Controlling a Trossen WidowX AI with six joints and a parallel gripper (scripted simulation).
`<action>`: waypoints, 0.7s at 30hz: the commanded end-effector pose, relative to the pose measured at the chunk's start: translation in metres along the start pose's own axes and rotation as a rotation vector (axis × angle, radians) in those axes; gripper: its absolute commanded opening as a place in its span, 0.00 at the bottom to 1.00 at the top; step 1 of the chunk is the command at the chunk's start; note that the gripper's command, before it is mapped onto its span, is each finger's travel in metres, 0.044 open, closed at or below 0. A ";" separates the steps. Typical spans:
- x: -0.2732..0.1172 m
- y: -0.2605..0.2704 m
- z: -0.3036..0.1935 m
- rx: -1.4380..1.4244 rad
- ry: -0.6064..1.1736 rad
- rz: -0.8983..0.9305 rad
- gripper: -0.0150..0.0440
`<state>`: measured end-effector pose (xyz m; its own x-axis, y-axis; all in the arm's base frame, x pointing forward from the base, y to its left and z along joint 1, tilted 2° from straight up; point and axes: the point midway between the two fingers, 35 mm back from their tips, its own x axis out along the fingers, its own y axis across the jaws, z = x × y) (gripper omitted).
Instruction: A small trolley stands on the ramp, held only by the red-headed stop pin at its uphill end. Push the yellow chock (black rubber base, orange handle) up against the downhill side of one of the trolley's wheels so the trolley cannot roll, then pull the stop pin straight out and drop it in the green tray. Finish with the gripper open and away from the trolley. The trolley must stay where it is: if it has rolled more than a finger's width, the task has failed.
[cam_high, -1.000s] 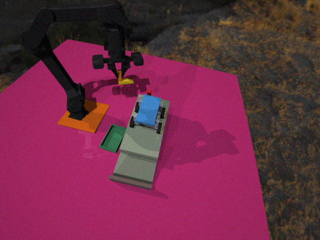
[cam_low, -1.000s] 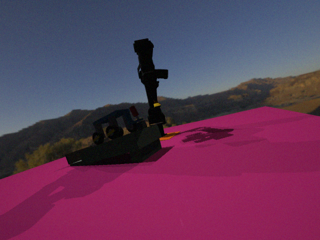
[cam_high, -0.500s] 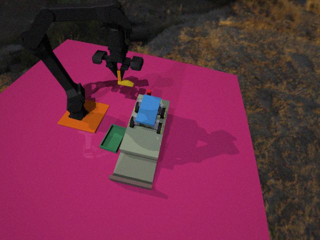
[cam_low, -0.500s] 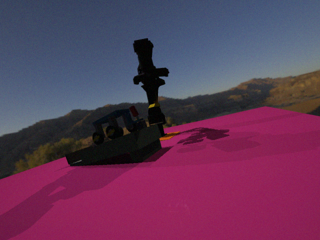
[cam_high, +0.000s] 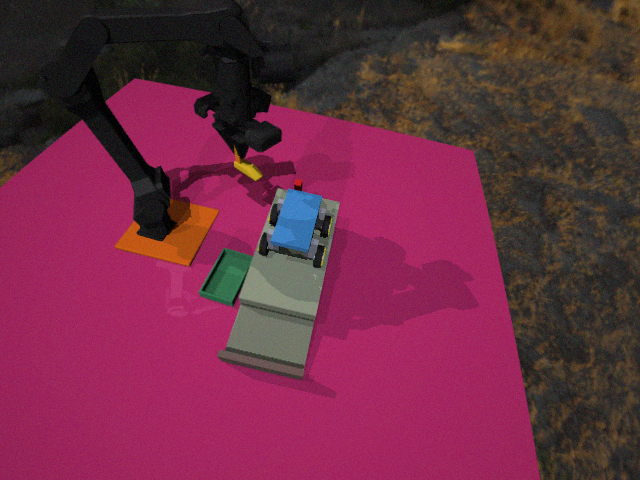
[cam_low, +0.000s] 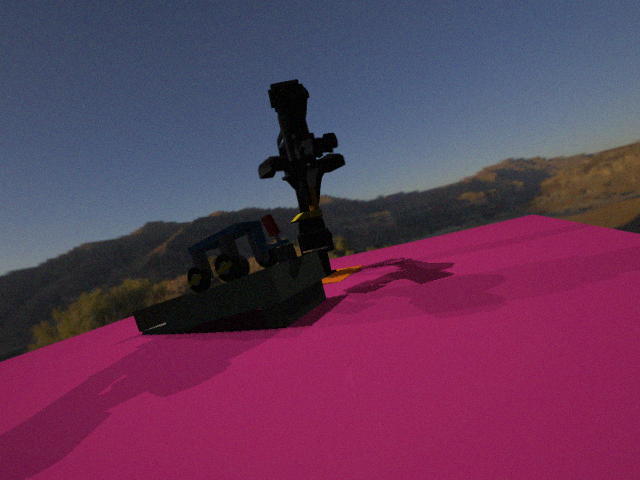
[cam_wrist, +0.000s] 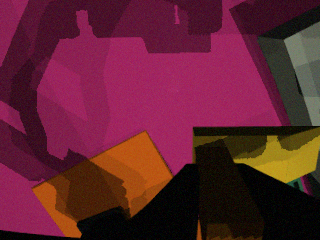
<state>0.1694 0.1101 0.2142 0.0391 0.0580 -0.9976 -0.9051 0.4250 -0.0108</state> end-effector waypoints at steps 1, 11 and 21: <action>0.000 0.001 0.000 0.125 0.003 0.000 0.25; 0.000 0.001 0.000 0.376 0.003 -0.001 0.25; 0.000 0.001 0.000 0.714 0.003 -0.003 0.25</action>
<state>0.1693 0.1102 0.2142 0.0392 0.0579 -0.9976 -0.4849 0.8740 0.0317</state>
